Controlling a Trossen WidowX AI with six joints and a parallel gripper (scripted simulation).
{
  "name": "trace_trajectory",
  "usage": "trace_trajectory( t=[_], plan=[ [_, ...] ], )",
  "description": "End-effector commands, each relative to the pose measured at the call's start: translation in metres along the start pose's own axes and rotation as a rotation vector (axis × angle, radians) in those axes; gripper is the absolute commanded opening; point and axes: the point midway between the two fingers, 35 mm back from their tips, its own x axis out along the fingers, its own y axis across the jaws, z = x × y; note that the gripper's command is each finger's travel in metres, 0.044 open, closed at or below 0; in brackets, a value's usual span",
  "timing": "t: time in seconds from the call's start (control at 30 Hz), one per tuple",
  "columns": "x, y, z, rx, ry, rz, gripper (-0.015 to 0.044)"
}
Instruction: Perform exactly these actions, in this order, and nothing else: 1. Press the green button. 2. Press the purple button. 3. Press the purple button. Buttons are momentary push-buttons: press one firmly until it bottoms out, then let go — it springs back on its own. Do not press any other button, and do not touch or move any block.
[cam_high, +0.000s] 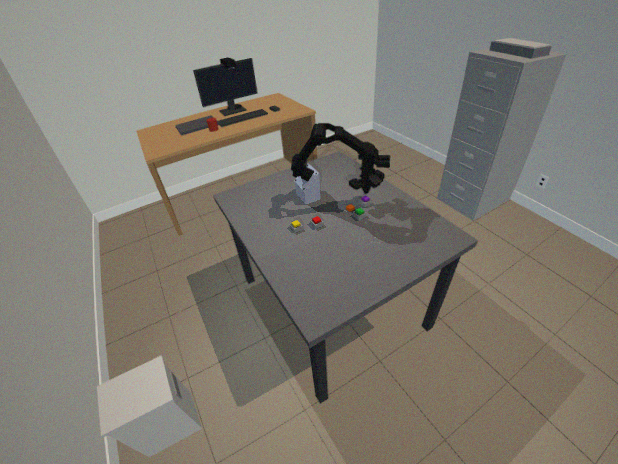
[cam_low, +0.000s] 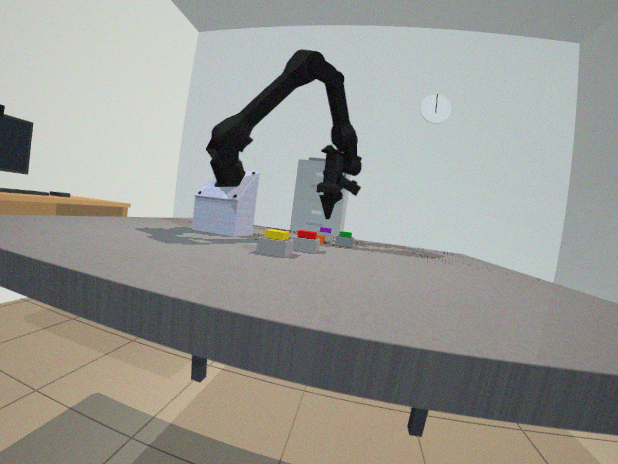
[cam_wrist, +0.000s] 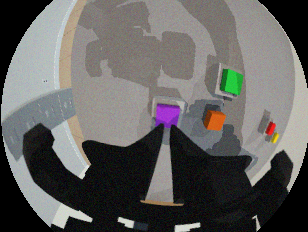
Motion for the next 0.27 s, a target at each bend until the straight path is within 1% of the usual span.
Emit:
trace_trajectory(
  t=[0.0,0.07,0.2,0.23],
  plan=[
    [-0.029,0.000,0.004,0.005,0.005,0.002,0.0099],
    [-0.056,-0.003,0.006,0.004,0.005,0.003,0.0151],
    [-0.060,-0.003,0.006,0.004,0.005,0.003,0.0256],
    [-0.060,-0.003,0.006,0.004,0.005,0.003,0.0256]
  ],
)
